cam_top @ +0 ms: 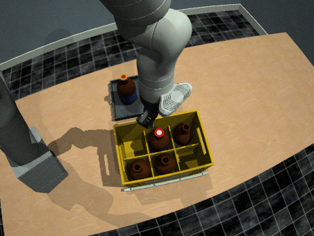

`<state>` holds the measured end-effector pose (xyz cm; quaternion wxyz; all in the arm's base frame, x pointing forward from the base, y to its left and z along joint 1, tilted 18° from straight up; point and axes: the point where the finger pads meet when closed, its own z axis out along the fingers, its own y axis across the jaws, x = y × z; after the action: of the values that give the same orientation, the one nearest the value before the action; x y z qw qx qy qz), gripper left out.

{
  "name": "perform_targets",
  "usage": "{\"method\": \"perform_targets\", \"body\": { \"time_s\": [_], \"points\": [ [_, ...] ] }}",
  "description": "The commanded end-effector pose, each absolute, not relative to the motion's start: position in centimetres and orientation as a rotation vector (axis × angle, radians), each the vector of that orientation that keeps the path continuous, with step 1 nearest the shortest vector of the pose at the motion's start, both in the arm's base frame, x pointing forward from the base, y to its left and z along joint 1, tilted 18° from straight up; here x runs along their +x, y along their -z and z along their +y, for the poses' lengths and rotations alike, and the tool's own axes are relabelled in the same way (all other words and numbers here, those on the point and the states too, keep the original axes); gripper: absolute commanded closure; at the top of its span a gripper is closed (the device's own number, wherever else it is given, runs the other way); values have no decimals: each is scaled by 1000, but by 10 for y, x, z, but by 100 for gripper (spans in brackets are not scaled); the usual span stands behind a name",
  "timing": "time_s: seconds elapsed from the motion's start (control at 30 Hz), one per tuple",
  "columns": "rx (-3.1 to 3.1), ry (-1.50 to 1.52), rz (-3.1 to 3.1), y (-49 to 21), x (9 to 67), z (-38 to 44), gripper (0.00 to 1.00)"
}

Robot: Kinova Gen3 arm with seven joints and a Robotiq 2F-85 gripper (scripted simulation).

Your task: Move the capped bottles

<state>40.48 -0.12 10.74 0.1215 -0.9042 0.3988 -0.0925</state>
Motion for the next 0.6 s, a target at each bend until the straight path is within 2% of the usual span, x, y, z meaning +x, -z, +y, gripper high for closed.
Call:
{"method": "perform_targets", "body": {
  "time_s": [0.0,0.57],
  "points": [
    [-2631,269,1183,-106,406,-11,40],
    [-2629,269,1187,-103,409,-32,40]
  ]
}}
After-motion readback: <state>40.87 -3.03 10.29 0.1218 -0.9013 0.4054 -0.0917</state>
